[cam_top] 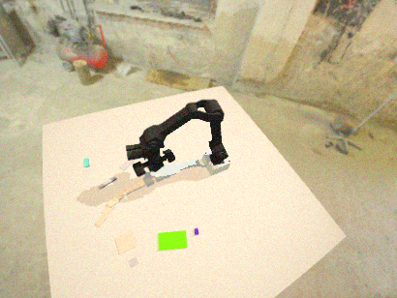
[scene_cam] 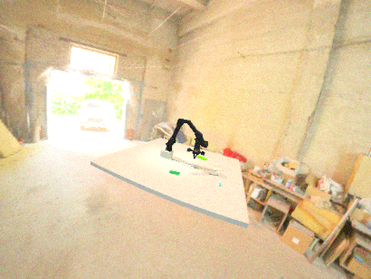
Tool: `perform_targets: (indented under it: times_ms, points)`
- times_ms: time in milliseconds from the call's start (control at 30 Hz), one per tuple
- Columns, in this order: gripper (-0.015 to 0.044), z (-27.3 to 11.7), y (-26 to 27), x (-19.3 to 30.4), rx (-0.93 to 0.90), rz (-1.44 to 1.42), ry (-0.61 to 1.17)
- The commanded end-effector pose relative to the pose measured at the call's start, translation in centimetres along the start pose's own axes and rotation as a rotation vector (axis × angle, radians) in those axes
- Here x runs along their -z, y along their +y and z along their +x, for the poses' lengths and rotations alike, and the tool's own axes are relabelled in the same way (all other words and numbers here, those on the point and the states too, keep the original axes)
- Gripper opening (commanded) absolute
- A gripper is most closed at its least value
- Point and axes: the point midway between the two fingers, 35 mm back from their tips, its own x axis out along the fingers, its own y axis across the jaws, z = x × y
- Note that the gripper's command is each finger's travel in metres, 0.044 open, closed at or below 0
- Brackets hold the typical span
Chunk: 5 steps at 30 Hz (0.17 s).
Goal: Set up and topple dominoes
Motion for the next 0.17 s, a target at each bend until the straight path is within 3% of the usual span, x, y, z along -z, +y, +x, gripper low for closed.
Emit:
perform_targets:
  times_ms: [0,133]
  points:
    - [0.0,-0.02,-0.04,-0.03,0.003,0.004,-0.002]
    - [0.0,-0.02,-0.04,-0.03,0.003,0.004,-0.002]
